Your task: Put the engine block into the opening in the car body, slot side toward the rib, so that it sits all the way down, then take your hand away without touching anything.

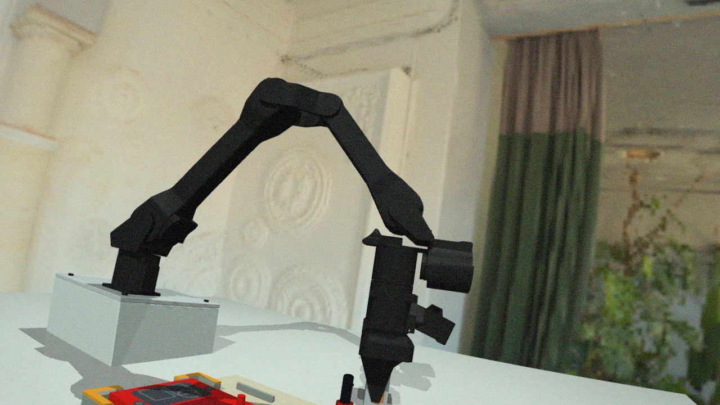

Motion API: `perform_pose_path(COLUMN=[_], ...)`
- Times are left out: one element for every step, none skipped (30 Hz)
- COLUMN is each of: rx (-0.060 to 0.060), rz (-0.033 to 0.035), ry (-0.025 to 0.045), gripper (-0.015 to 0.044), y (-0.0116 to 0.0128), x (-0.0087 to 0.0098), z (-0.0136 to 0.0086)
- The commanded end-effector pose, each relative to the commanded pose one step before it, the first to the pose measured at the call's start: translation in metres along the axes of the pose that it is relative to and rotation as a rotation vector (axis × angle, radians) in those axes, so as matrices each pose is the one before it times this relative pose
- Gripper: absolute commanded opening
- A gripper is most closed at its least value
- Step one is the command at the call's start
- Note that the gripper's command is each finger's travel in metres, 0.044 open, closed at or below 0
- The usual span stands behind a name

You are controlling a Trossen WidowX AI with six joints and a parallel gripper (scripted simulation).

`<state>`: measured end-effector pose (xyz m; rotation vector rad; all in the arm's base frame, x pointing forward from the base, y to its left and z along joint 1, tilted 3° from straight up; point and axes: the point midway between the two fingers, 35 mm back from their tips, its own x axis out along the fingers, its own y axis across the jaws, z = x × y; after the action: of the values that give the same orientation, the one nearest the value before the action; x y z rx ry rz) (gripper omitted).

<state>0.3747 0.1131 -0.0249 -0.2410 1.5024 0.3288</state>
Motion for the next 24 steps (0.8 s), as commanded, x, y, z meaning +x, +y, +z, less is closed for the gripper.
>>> perform_pose_path(rx=[0.0032, 0.0, 0.0, 0.0, 0.0, 0.0, 0.0, 0.0, 0.0, 0.0, 0.0, 0.0, 0.0, 0.0, 0.0, 0.0, 0.0, 0.0, 0.0, 0.0, 0.0, 0.0, 0.0, 0.0], rz=[0.00163, -0.00003, -0.00004, -0.00004, -0.00004, -0.00004, -0.00004, -0.00004, -0.00004, -0.00004, -0.00004, -0.00004, -0.00004, -0.00004, -0.00004, -0.00004, -0.00004, -0.00004, -0.00004, -0.00003, -0.00003, -0.00003, -0.00003, -0.00003], ry=[-0.00137, -0.00005, -0.00006, -0.00006, -0.00005, -0.00005, -0.00005, -0.00004, -0.00004, -0.00004, -0.00004, -0.00003, -0.00003, -0.00003, -0.00002, -0.00002, -0.00002, -0.00001, -0.00001, -0.00001, -0.00001, 0.0, 0.0, 0.0], gripper=[0.0026, 0.0, 0.0, 0.0, 0.0, 0.0, 0.0, 0.0, 0.0, 0.0, 0.0, 0.0, 0.0, 0.0, 0.0, 0.0, 0.0, 0.0, 0.0, 0.0, 0.0, 0.0, 0.0, 0.0], y=[0.00022, -0.0002, -0.00025, -0.00024, -0.00024, -0.00024, -0.00024, -0.00023, -0.00023, -0.00023, -0.00022, -0.00022, -0.00022, -0.00022, -0.00021, -0.00021, -0.00021, -0.0002, -0.0002, -0.00019, -0.00019, -0.00019, -0.00018, -0.00018], x=[-0.00178, -0.00248, -0.00302, -0.00303, -0.00304, -0.00305, -0.00306, -0.00307, -0.00308, -0.00309, -0.0031, -0.0031, -0.00311, -0.00312, -0.00313, -0.00313, -0.00314, -0.00315, -0.00315, -0.00316, -0.00317, -0.00317, -0.00318, -0.00318], z=[0.00051, 0.00044, 0.0005, 0.00047, 0.00045, 0.00042, 0.00039, 0.00036, 0.00033, 0.0003, 0.00027, 0.00024, 0.00021, 0.00018, 0.00015, 0.00012, 0.00009, 0.00006, 0.00003, 0.0, -0.00003, -0.00007, -0.0001, -0.00013])
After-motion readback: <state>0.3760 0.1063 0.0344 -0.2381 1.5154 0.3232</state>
